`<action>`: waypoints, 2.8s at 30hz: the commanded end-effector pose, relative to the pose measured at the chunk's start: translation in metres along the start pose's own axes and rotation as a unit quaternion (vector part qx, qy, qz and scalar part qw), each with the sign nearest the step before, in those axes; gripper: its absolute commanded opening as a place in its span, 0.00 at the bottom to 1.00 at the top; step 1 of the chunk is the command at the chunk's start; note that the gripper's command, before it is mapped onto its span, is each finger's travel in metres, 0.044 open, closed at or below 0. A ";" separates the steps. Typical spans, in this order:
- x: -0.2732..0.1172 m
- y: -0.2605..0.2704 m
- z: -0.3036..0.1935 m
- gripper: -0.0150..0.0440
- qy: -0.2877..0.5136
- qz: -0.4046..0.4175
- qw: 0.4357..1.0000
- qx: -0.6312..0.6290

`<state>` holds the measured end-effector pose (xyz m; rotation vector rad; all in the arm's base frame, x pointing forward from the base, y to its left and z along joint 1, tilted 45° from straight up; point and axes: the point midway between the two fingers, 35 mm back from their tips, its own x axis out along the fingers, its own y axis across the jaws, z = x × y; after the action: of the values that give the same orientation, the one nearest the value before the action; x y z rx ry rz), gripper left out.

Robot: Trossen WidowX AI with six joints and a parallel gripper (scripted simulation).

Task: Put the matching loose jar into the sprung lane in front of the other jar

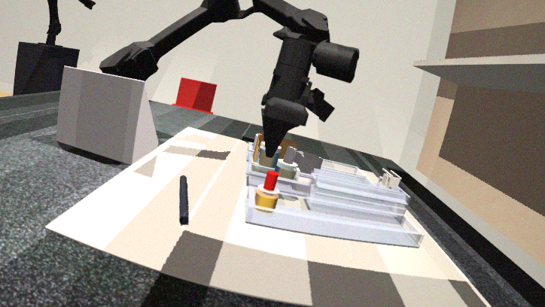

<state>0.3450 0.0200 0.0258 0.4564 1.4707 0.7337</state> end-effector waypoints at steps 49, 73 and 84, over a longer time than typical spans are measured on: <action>0.016 0.002 0.006 0.25 -0.011 0.005 1.000 -0.004; 0.025 0.002 0.004 0.25 -0.011 0.006 1.000 -0.004; 0.025 0.002 0.003 0.25 -0.011 0.006 1.000 -0.004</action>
<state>0.3442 0.0377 0.0080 0.4587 1.4594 0.7361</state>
